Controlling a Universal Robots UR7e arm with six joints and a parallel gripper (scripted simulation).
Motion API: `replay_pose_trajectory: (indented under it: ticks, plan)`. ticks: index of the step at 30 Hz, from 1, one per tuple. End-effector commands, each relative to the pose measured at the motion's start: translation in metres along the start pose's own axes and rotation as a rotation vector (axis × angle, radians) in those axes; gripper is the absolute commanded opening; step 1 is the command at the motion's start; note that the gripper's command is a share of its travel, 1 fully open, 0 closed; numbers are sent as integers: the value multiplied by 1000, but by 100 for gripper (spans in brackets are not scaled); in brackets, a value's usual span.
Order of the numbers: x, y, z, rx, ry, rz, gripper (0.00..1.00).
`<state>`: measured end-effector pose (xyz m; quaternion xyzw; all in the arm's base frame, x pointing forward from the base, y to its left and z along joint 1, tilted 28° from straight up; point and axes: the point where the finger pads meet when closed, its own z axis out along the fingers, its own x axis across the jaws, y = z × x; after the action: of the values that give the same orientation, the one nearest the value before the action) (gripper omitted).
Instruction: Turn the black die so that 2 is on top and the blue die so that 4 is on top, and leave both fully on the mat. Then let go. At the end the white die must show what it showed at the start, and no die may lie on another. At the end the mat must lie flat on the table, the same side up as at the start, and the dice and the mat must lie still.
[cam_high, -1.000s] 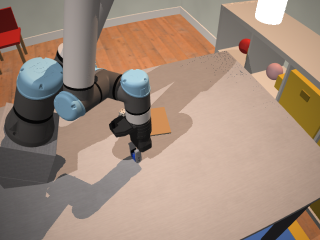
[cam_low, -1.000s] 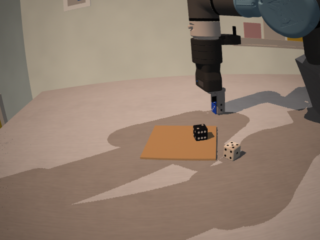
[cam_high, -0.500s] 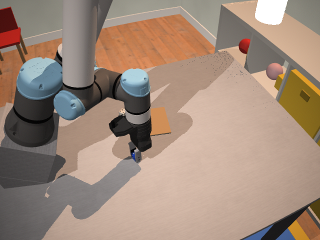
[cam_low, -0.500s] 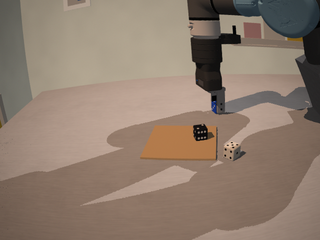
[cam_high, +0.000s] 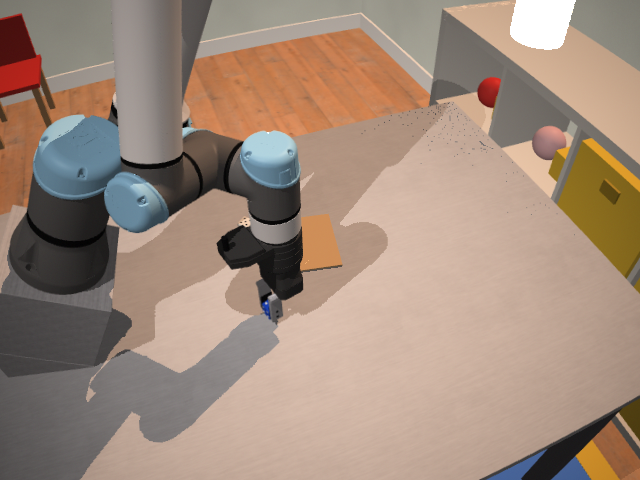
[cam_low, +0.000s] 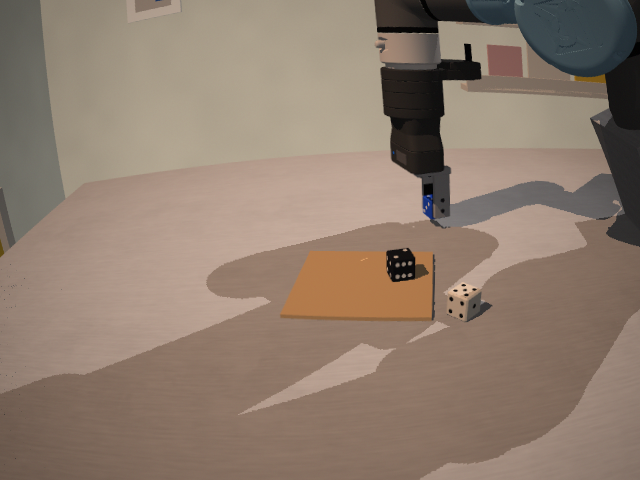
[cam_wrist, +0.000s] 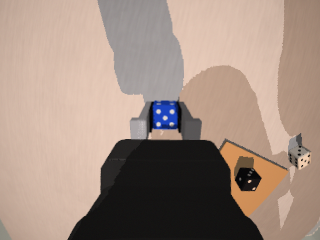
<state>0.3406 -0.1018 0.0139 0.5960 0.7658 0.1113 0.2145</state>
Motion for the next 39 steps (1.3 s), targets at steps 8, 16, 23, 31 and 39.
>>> replay_pose_trajectory:
  ticks: [8, 16, 23, 31, 39]
  plan:
    - [0, 0, -16, -1, -1, 0, 49]
    - [0, 0, -27, -1, -1, 0, 49]
    - [0, 0, -40, -1, -1, 0, 49]
    - [0, 0, -51, -1, -1, 0, 49]
    - [0, 0, -65, -1, -1, 0, 49]
